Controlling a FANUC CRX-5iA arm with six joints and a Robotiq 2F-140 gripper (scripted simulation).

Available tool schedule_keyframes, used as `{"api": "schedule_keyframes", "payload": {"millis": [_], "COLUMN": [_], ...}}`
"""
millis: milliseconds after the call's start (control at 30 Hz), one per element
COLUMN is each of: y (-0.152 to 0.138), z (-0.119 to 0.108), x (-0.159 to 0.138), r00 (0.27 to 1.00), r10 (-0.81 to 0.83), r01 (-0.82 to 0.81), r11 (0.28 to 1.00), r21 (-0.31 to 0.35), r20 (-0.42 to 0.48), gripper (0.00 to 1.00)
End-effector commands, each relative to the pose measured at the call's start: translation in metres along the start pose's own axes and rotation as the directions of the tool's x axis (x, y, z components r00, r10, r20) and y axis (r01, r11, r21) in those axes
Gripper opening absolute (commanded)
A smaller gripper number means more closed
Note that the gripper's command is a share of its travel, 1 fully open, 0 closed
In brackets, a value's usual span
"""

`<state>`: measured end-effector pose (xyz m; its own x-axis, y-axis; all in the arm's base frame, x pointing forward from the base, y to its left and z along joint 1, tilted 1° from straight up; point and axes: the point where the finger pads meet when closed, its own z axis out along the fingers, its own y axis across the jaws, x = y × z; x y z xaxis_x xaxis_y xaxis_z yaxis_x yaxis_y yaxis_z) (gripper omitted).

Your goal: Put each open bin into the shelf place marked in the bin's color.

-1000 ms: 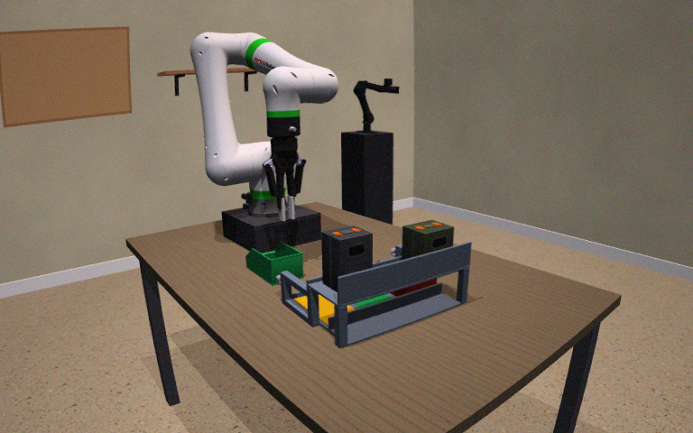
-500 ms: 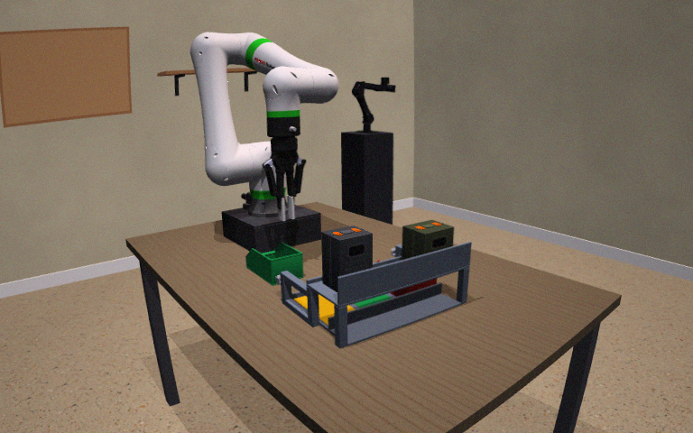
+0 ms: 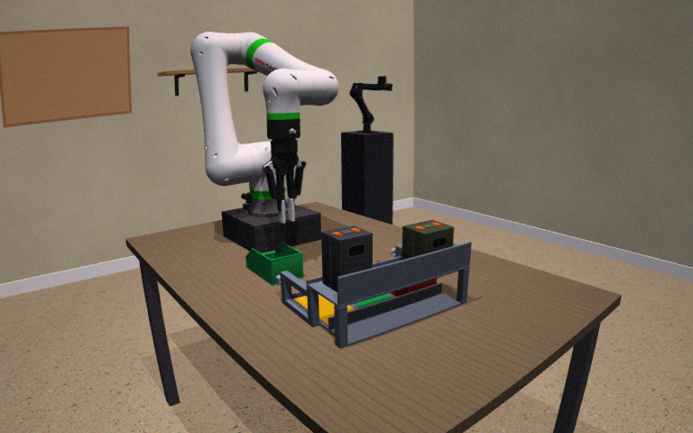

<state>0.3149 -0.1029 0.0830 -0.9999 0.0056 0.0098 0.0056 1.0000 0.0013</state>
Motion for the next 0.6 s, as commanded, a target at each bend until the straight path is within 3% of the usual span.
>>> {"api": "schedule_keyframes", "payload": {"millis": [0,567], "y": [0.0,0.0], "z": [0.004,0.033], "x": [0.0,0.0], "r00": [1.0,1.0], "r10": [0.0,0.0], "r01": [0.0,0.0], "r11": [1.0,1.0], "r21": [0.0,0.0], "r20": [0.0,0.0], "gripper": [0.15,0.15]}}
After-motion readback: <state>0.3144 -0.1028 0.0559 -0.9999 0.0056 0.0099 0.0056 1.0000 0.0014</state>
